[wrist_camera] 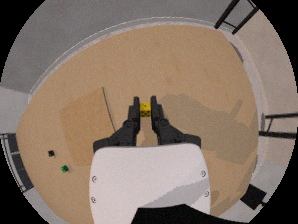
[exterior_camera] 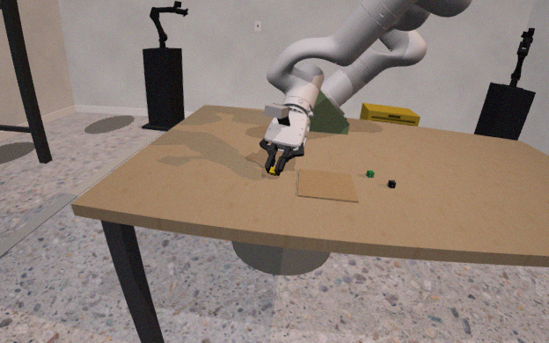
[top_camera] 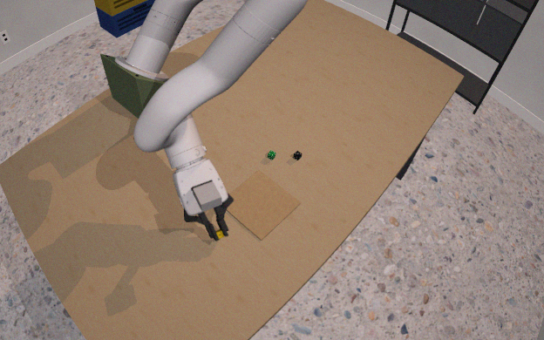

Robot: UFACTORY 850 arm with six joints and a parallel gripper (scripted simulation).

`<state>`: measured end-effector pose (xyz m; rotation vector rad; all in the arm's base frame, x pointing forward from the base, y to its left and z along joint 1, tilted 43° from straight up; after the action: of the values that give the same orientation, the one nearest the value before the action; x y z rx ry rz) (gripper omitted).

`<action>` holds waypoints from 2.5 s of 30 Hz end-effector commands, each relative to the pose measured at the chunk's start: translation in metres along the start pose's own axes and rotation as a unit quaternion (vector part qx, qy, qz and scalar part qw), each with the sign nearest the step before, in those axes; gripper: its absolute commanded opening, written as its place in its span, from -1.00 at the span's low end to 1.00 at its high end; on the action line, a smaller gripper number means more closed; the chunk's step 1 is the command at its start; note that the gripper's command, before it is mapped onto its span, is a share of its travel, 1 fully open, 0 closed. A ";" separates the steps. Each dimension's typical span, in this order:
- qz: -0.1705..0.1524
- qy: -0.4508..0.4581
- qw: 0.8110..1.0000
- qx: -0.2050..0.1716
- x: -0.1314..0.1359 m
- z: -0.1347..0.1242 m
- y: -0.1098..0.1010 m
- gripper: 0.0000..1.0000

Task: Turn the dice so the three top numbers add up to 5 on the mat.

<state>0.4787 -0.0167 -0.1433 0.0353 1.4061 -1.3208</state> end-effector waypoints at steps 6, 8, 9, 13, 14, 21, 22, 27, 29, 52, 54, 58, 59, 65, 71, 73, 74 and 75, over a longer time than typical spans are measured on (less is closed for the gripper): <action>0.000 0.000 1.000 0.001 0.000 0.001 0.000 -0.78; 0.000 0.000 1.000 0.001 0.000 0.000 0.001 -0.78; 0.000 0.000 1.000 0.001 0.000 0.000 0.001 -0.78; 0.000 0.000 1.000 0.001 0.000 -0.002 0.003 -0.78; 0.000 0.000 1.000 0.001 0.000 -0.003 0.003 -0.78; 0.000 0.000 1.000 0.001 0.001 -0.005 0.005 -0.78; 0.000 0.000 1.000 0.001 0.001 -0.006 0.006 -0.78; 0.000 0.000 1.000 0.001 0.001 -0.007 0.007 -0.78; 0.000 0.000 1.000 0.001 0.001 -0.007 0.007 -0.78; 0.000 0.000 1.000 0.001 0.001 -0.007 0.007 -0.78; 0.000 0.000 1.000 0.001 0.001 -0.007 0.007 -0.78; 0.000 0.000 1.000 0.001 0.001 -0.007 0.007 -0.78; 0.000 0.000 1.000 0.001 0.001 -0.007 0.007 -0.78; 0.000 0.000 1.000 0.001 0.001 -0.007 0.007 -0.78; 0.000 0.000 1.000 0.001 0.001 -0.007 0.007 -0.62; 0.000 0.000 1.000 0.001 0.001 -0.007 0.007 -0.62; 0.000 0.000 1.000 0.001 0.001 -0.007 0.007 -0.54; 0.000 0.000 1.000 0.001 0.001 -0.007 0.007 -0.54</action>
<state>0.4773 -0.0093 -0.1515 0.0353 1.4061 -1.3208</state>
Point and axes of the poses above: the point where the finger pads meet when closed, its own y axis out along the fingers, its own x axis across the jaws, z = x × y, the point moved 7 cm from there along -y, back along the fingers, and after that the axes turned 11 degrees about y, right-handed, at the moved point
